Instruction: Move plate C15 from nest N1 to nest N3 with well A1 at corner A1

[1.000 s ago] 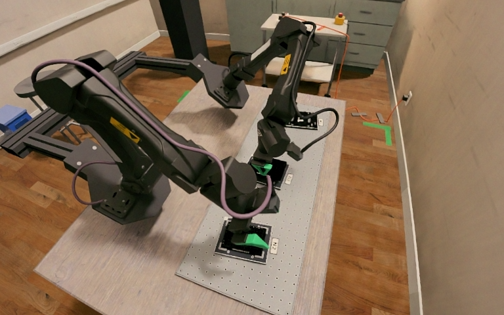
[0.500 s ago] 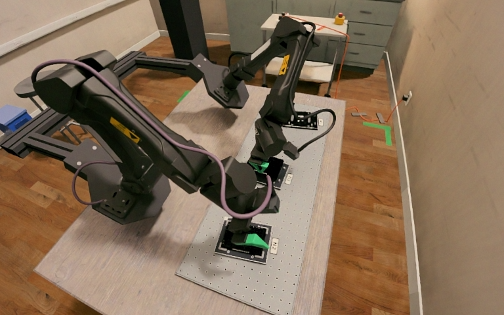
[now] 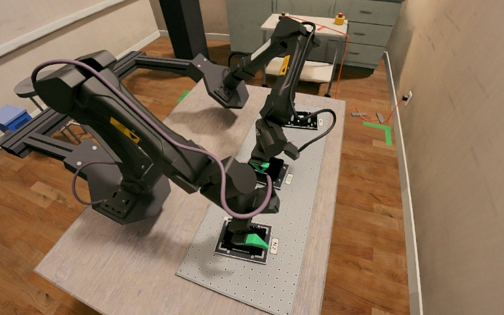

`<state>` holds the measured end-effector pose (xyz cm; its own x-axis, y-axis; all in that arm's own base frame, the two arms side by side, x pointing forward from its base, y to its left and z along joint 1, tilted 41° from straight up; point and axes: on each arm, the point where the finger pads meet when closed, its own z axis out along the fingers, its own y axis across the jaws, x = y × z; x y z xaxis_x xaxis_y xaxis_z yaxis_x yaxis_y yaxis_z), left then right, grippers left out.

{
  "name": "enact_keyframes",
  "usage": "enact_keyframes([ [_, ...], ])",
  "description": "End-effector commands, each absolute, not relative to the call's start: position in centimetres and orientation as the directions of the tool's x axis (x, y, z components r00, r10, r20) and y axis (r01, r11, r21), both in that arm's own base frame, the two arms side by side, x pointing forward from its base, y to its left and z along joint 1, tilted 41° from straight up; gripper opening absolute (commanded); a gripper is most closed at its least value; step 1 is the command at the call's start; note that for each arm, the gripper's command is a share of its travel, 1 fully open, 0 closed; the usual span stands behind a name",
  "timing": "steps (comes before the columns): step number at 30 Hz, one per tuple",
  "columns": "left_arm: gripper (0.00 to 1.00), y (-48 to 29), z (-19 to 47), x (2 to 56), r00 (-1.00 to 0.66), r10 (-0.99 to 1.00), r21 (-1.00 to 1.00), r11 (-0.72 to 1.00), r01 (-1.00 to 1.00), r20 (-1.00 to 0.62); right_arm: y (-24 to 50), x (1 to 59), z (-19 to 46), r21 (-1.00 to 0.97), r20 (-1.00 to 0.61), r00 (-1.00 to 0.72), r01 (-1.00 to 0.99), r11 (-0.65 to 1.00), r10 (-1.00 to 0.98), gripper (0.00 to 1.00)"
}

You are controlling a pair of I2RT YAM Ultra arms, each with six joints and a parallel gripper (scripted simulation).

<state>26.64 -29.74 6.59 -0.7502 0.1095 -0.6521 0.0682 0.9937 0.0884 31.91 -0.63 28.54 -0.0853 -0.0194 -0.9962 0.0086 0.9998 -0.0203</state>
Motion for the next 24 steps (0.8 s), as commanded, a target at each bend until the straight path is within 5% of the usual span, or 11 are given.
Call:
enact_keyframes([
  [1, 0.79, -30.0, 7.12, 27.01, -0.742, 0.098, 0.067, 0.995, 0.071, -0.664, -0.64, 31.61, 29.34, -0.019, -0.998, -0.061, 0.007, 1.0, -0.019, 1.0],
  [24, 0.79, -30.71, 6.87, 27.21, -0.741, 0.1, 0.062, 0.995, 0.078, -0.664, -0.64, 31.61, 29.34, -0.019, -0.998, -0.061, 0.007, 1.0, -0.019, 1.0],
])
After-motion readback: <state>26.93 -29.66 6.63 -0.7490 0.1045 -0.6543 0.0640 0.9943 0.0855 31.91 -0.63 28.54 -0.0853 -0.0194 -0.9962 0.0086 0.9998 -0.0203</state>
